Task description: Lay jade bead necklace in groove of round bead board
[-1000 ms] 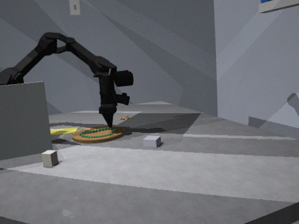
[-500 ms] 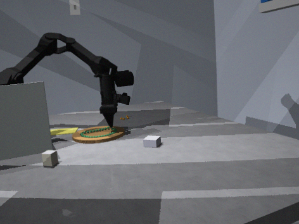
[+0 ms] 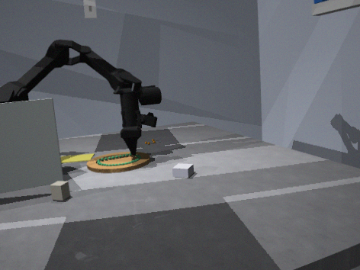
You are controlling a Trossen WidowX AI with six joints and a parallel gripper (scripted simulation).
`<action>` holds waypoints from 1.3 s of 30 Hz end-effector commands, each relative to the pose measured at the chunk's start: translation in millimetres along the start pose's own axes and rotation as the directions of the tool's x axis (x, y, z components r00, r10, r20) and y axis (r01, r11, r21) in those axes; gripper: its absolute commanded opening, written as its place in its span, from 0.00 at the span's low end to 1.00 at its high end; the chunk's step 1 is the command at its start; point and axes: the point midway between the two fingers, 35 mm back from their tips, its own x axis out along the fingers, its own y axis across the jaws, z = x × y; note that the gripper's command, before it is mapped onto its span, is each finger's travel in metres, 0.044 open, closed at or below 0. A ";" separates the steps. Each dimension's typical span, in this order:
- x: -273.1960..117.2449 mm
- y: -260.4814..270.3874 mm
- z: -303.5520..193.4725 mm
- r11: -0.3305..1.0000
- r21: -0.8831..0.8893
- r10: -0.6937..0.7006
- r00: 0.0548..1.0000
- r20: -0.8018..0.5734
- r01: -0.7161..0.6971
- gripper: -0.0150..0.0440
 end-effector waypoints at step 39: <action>-32.9 -35.8 -83.5 0.984 -0.179 0.000 1.000 -0.003 -0.001 0.46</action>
